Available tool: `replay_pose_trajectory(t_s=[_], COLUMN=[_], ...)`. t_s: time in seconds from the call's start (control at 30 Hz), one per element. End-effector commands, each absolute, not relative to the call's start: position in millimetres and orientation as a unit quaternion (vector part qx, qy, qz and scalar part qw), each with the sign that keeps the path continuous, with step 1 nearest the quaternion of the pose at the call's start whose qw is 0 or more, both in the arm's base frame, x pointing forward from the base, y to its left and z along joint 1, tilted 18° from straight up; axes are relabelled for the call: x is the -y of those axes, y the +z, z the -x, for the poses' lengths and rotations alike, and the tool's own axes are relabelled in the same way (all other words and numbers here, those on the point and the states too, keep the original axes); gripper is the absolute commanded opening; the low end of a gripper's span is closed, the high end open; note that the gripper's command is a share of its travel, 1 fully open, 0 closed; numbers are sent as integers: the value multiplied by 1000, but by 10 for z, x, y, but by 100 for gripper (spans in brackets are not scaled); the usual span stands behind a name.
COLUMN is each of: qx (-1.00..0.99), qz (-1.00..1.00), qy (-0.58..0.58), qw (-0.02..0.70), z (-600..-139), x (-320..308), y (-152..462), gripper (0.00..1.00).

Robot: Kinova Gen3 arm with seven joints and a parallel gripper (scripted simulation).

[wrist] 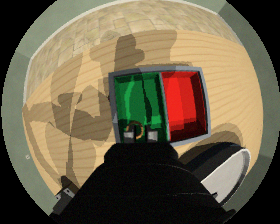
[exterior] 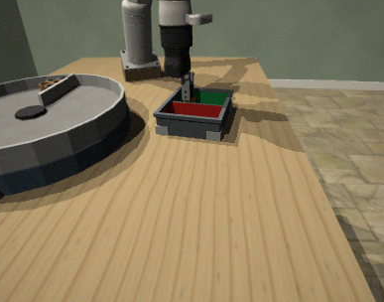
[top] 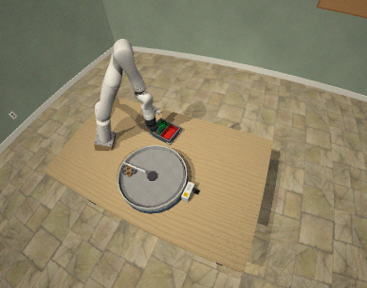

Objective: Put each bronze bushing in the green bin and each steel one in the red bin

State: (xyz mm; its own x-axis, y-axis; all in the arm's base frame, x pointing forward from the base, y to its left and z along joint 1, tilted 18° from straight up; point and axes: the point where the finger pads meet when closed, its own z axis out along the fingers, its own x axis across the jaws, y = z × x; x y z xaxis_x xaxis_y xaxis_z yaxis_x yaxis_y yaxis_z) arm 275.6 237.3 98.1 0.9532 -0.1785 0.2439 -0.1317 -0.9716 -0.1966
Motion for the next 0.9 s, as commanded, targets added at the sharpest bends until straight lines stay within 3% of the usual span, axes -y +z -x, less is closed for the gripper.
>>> replay_pose_trajectory(t_s=[0.0,0.87], qx=[-80,-80], qz=[984,984], qy=[-132,-132], qw=[90,90], z=[-2765,-2749], x=[-2372,-2362], y=[990,1047], gripper=[42,42])
